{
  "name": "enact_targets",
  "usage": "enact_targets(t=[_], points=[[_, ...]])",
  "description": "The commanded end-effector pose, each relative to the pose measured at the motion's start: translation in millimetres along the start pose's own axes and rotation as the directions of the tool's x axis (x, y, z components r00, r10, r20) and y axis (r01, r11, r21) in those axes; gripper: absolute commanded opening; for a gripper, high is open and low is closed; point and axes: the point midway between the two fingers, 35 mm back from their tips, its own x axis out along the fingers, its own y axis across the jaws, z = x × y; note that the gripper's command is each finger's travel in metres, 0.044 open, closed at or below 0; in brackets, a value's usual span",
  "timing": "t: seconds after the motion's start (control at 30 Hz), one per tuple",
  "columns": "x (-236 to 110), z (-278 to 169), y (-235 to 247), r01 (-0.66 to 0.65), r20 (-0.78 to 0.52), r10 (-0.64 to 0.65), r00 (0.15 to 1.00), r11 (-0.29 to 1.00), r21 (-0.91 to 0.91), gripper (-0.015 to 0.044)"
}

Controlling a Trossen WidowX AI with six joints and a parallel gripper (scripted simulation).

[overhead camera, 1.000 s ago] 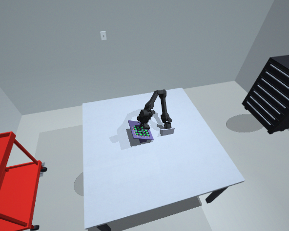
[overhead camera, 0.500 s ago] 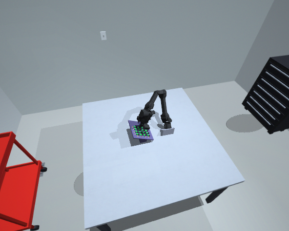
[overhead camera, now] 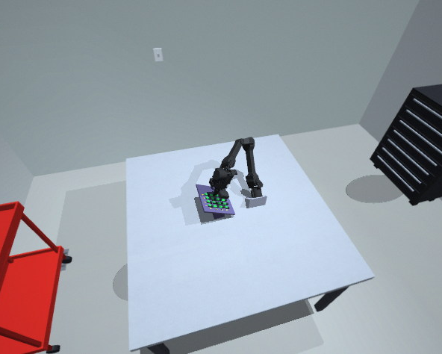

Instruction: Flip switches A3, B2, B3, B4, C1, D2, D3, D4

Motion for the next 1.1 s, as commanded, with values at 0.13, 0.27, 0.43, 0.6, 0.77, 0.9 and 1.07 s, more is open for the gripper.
enact_targets(t=[0.13, 0.27, 0.43, 0.6, 0.77, 0.9, 1.07], points=[[1, 0, 0, -0.001, 0.001, 0.001, 1.000, 1.000, -0.004, 0.0000], [2, 0, 0, -0.001, 0.001, 0.001, 1.000, 1.000, -0.004, 0.0000], [-17, 2, 3, -0.008, -0.009, 0.008, 1.000, 1.000, 0.000, 0.0000], [-63, 2, 1, -0.003, -0.028, 0.003, 1.000, 1.000, -0.005, 0.0000], [-63, 0, 12, -0.007, -0.028, 0.007, 1.000, 1.000, -0.005, 0.0000], [-64, -25, 72, -0.013, -0.029, 0.013, 0.999, 1.000, -0.004, 0.0000], [-65, -38, 92, -0.008, -0.028, 0.008, 1.000, 1.000, -0.003, 0.0000]])
